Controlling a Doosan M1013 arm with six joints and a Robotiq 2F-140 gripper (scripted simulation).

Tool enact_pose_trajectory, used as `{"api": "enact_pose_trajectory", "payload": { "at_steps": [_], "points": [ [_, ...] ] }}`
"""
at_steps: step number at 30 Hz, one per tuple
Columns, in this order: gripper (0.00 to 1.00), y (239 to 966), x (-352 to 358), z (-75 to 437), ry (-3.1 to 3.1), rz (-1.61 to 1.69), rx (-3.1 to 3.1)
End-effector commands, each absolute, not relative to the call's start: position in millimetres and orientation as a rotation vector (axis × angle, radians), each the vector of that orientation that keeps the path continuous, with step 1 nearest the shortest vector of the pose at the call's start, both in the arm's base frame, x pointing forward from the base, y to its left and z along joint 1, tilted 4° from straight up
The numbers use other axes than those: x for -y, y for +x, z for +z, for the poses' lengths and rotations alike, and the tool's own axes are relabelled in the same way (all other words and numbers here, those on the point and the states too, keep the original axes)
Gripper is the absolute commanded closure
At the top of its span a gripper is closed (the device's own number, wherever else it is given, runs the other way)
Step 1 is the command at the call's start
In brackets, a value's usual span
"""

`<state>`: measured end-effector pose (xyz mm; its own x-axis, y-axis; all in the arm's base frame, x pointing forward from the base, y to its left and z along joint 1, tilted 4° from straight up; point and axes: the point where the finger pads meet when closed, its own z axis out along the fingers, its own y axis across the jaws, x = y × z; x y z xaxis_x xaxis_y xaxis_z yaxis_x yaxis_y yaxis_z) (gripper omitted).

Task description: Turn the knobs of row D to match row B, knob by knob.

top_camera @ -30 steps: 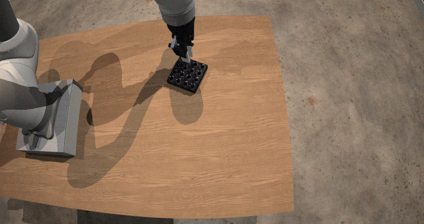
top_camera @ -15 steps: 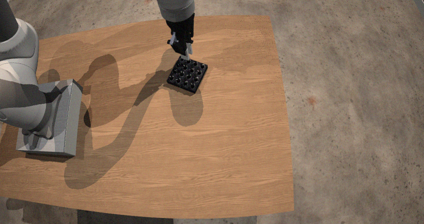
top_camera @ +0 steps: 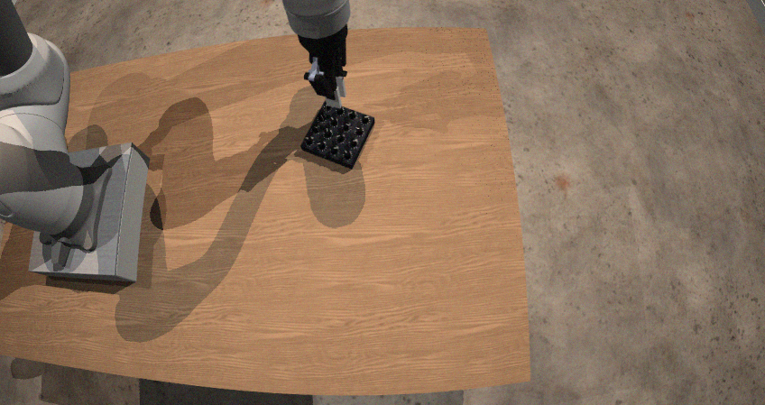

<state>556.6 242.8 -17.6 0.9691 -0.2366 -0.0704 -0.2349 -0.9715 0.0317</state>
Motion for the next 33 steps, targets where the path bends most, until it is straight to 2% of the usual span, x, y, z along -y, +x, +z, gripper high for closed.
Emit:
{"api": "enact_pose_trajectory", "payload": {
  "at_steps": [1,16,33],
  "points": [
    [0.88,554.8,-243.6,-15.7,3.118,-0.119,0.183],
    [0.88,546.7,-247.1,-8.1,3.073,-0.122,-0.665],
    [0.88,536.6,-251.1,1.0,2.707,-0.113,-1.649]
  ]
}}
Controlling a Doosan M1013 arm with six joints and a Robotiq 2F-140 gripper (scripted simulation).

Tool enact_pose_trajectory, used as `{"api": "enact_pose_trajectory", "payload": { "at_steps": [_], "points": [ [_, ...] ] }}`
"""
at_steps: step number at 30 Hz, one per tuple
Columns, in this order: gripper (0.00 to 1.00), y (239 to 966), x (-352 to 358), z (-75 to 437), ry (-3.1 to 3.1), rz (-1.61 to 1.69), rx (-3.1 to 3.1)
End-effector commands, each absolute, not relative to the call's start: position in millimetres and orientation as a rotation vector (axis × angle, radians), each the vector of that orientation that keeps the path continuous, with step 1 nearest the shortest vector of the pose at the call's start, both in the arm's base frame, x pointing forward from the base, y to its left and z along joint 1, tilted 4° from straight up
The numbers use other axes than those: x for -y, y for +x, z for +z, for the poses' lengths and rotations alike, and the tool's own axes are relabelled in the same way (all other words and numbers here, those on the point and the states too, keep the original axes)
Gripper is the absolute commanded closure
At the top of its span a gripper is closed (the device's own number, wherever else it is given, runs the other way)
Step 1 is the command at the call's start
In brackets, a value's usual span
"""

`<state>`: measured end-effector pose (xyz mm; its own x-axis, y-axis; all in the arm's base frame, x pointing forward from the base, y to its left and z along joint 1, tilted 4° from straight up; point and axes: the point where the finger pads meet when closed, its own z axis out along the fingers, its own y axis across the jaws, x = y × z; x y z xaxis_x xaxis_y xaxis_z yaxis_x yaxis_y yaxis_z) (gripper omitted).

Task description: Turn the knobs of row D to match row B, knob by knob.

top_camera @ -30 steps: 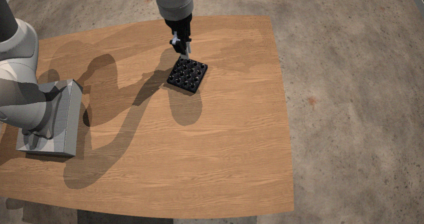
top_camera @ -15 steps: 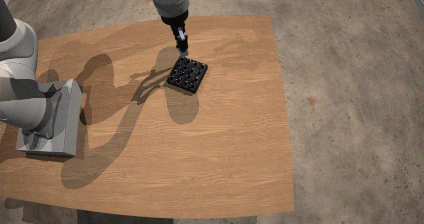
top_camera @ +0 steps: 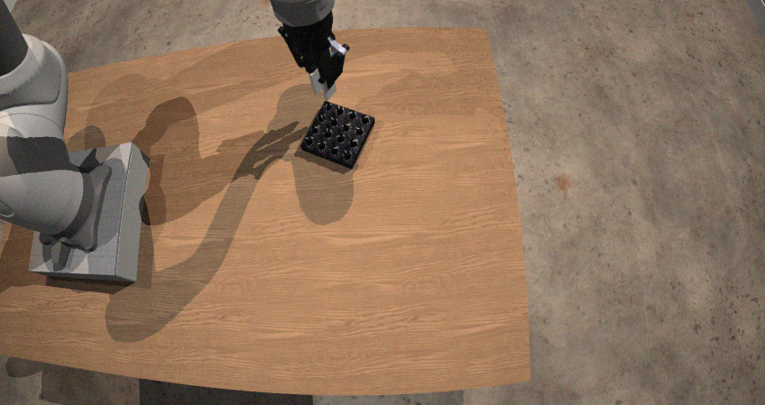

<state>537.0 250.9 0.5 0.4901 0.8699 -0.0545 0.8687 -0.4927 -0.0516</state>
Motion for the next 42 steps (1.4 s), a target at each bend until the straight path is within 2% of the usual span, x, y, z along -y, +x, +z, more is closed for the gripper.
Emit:
{"api": "enact_pose_trajectory", "payload": {
  "at_steps": [1,42],
  "points": [
    [0.88,535.8,-251.4,1.6,-2.615,0.110,1.679],
    [0.88,534.5,-251.9,2.8,-2.540,0.108,1.786]
  ]
}}
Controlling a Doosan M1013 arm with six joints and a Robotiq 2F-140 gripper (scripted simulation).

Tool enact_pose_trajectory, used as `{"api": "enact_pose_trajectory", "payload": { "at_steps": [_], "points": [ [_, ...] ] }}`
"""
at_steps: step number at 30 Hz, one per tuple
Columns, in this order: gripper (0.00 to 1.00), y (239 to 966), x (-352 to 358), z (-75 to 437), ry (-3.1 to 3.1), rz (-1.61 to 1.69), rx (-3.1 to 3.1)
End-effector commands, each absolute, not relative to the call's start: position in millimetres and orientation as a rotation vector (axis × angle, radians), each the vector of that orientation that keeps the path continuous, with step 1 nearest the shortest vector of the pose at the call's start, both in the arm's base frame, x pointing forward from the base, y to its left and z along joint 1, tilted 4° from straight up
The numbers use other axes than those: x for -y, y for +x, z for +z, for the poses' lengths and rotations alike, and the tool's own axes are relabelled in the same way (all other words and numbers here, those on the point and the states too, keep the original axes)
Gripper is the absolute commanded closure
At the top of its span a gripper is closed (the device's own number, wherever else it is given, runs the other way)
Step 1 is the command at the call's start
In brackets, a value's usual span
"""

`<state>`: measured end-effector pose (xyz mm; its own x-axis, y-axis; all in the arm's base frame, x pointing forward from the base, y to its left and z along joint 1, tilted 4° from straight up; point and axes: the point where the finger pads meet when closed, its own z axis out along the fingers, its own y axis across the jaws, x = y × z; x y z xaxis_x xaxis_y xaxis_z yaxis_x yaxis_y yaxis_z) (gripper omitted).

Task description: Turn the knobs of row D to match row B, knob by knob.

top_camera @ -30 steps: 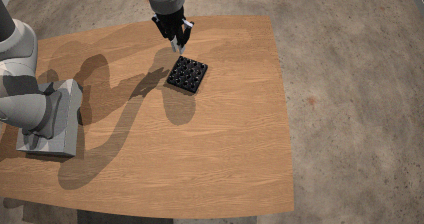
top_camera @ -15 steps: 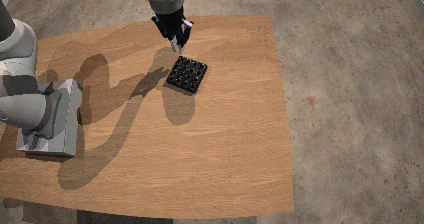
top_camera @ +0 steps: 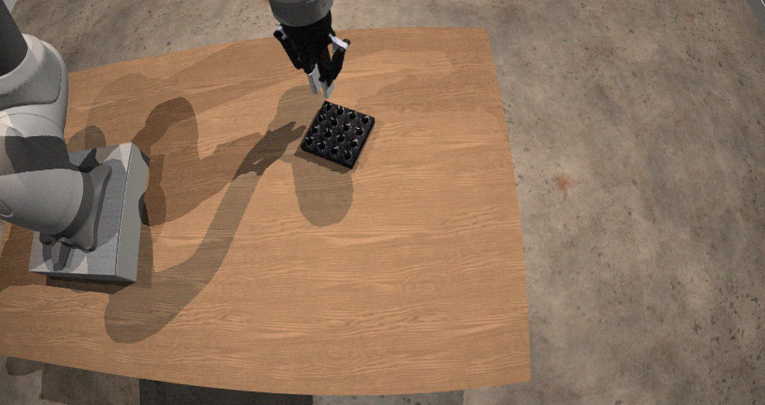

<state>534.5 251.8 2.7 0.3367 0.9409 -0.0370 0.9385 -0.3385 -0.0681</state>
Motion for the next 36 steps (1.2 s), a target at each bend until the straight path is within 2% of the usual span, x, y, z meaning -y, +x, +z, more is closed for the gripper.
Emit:
{"api": "enact_pose_trajectory", "payload": {
  "at_steps": [1,36],
  "points": [
    [0.88,534.5,-251.9,2.7,-2.540,0.108,1.786],
    [0.88,532.5,-251.3,-24.5,-2.539,0.108,1.787]
  ]
}}
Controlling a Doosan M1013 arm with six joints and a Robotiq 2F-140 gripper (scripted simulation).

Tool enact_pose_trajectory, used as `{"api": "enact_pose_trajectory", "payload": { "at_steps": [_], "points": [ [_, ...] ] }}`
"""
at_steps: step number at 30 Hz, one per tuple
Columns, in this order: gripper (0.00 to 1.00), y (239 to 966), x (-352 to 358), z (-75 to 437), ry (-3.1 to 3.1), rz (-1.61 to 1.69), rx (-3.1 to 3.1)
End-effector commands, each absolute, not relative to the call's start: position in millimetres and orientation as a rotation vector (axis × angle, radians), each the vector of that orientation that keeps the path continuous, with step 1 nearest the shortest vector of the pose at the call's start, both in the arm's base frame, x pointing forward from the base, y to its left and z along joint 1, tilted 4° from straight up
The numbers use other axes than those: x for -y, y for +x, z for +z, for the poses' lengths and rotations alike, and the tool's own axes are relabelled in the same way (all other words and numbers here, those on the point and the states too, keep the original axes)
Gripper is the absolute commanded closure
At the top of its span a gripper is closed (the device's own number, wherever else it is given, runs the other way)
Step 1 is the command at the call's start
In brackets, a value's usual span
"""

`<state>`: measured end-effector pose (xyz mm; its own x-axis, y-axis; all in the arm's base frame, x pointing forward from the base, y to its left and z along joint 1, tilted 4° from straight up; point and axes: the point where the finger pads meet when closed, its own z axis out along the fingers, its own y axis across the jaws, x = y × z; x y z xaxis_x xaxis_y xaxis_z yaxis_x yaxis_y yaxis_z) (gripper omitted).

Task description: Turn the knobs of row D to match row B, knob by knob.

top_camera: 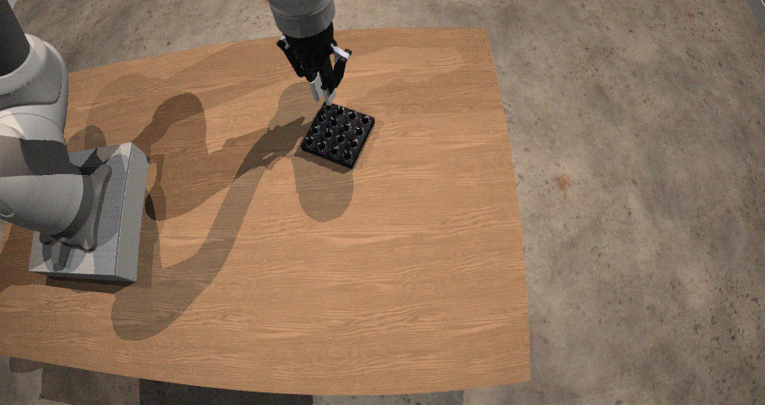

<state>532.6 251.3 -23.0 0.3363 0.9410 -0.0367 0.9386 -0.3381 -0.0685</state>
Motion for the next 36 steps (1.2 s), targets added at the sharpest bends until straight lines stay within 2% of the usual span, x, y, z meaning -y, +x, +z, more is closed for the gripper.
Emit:
{"api": "enact_pose_trajectory", "payload": {
  "at_steps": [1,36],
  "points": [
    [0.88,532.4,-251.3,-25.8,-2.539,0.108,1.787],
    [0.88,531.3,-250.9,-41.1,-2.539,0.108,1.787]
  ]
}}
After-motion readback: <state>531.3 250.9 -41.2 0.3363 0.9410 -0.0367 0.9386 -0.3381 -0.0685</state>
